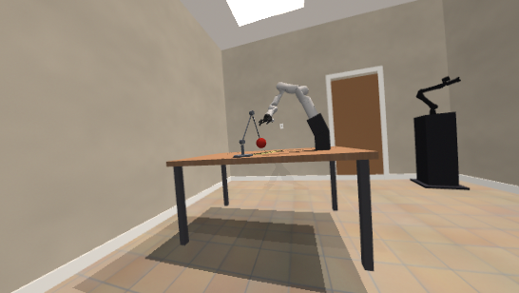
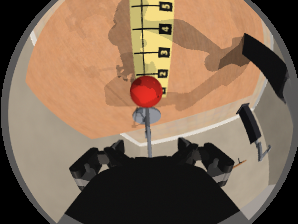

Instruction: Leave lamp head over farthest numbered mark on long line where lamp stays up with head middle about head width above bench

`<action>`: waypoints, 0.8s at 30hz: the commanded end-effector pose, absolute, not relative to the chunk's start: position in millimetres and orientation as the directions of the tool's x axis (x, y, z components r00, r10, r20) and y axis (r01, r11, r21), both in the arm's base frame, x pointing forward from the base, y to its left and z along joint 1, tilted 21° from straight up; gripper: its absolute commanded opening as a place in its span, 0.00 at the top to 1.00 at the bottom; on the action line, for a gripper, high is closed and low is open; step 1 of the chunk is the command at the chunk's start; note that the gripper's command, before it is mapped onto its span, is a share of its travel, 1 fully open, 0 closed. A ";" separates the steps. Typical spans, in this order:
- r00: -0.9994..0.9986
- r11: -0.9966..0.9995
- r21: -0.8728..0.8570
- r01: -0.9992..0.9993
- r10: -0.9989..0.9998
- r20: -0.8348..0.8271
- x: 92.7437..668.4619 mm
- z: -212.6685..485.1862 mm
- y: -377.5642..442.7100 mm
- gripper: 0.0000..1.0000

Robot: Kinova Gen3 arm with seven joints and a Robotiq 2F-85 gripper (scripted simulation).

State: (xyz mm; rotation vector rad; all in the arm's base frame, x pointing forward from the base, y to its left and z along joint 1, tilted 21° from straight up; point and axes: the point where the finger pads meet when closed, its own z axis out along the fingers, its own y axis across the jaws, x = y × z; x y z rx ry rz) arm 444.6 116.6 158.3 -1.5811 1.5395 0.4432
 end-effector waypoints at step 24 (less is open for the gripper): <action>0.095 0.167 -0.356 -0.920 -0.784 -0.613 449.0 162.0 146.0 0.00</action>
